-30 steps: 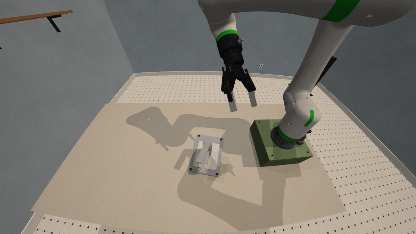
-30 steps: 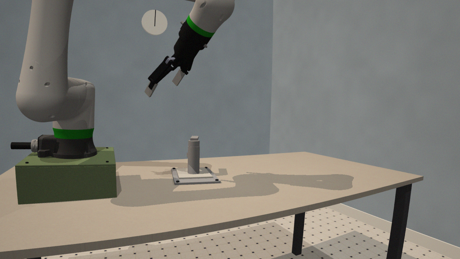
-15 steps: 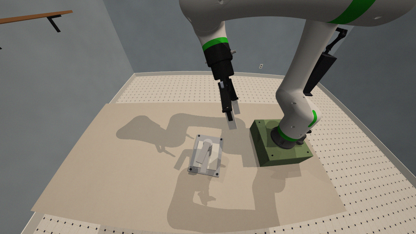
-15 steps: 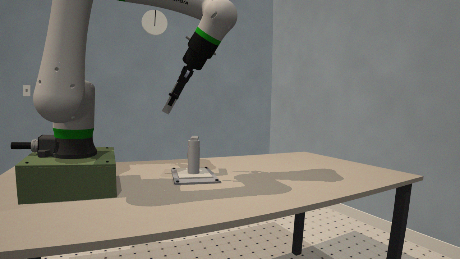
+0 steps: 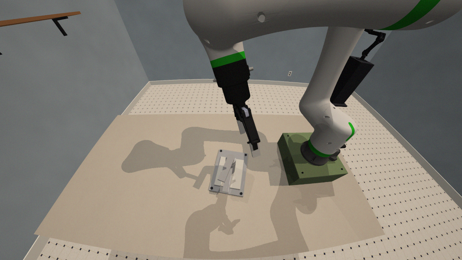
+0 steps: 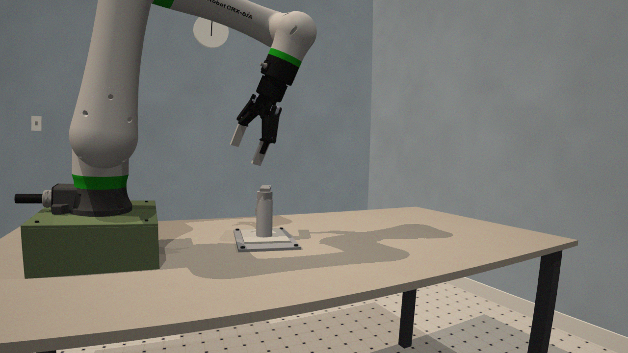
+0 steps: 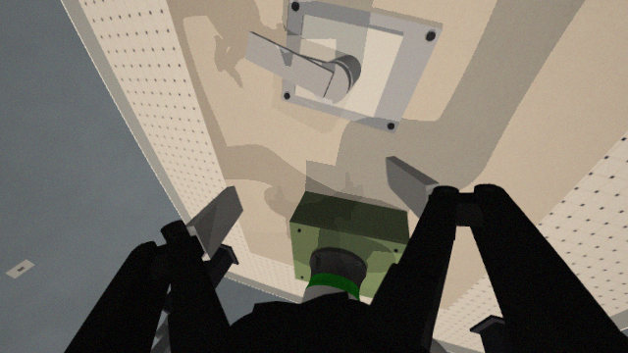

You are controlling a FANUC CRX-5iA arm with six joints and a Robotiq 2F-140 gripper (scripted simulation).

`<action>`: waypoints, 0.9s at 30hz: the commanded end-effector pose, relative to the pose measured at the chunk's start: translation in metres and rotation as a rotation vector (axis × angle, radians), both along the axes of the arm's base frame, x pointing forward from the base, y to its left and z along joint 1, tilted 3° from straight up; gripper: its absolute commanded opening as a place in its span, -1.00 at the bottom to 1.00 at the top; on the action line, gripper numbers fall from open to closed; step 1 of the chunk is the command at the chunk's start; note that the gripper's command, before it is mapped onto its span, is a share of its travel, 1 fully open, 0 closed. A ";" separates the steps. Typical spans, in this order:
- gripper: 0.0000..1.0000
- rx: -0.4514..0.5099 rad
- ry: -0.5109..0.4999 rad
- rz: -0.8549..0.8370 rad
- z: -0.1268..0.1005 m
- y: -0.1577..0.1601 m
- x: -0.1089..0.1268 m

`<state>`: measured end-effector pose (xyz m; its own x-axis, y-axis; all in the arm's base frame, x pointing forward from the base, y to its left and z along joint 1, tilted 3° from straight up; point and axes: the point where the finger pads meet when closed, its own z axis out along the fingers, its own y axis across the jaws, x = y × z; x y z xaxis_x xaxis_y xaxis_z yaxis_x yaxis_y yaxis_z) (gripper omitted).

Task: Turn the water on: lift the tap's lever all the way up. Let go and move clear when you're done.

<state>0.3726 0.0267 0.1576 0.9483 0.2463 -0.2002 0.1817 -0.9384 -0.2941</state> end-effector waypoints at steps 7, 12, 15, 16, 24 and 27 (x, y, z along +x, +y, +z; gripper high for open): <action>1.00 -0.069 -0.154 0.369 -0.011 0.024 0.038; 1.00 -0.098 -0.220 0.549 -0.013 0.041 0.056; 1.00 -0.112 -0.254 0.643 -0.013 0.051 0.066; 1.00 -0.118 -0.267 0.681 -0.013 0.055 0.070; 1.00 -0.157 -0.359 0.954 -0.010 0.091 0.095; 1.00 -0.158 -0.361 0.961 -0.010 0.092 0.096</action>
<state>0.4670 0.1175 0.1475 0.3887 0.9205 -0.0393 0.9212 -0.3876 0.0331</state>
